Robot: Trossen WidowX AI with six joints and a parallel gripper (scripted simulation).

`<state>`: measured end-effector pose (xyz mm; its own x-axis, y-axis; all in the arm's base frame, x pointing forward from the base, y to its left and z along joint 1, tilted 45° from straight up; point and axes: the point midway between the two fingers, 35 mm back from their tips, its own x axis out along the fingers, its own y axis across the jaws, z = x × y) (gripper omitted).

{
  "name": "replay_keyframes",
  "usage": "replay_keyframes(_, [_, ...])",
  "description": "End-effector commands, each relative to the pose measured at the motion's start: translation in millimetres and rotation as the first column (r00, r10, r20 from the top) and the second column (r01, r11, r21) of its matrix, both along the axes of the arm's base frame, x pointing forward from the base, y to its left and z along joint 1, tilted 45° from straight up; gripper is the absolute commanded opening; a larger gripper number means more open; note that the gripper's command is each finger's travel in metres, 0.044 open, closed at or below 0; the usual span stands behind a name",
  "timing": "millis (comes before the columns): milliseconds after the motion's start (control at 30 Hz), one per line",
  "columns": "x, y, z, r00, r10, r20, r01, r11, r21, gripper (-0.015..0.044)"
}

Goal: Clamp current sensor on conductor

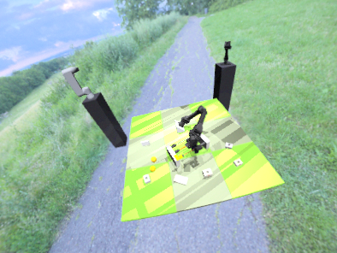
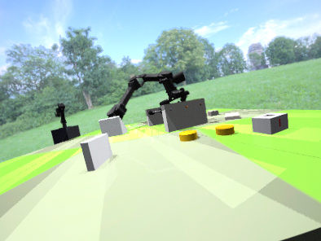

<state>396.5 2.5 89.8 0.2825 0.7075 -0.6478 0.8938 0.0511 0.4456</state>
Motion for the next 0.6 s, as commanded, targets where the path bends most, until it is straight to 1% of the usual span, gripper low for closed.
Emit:
replay_keyframes(0, [0, 0, 0, 1.0, 0.0, 0.0, 0.0, 1.0, 0.001, 0.0131])
replay_keyframes(333, [0, 0, 0, 1.0, 0.0, 0.0, 0.0, 1.0, 0.001, 0.0394])
replay_keyframes(400, [-1, -1, 2, 1.0, -0.018, 0.019, 0.018, 1.0, 0.013, 0.044])
replay_keyframes(567, [-11, -10, 16, 0.98, -0.133, 0.145, 0.117, 0.987, 0.114, 0.044])
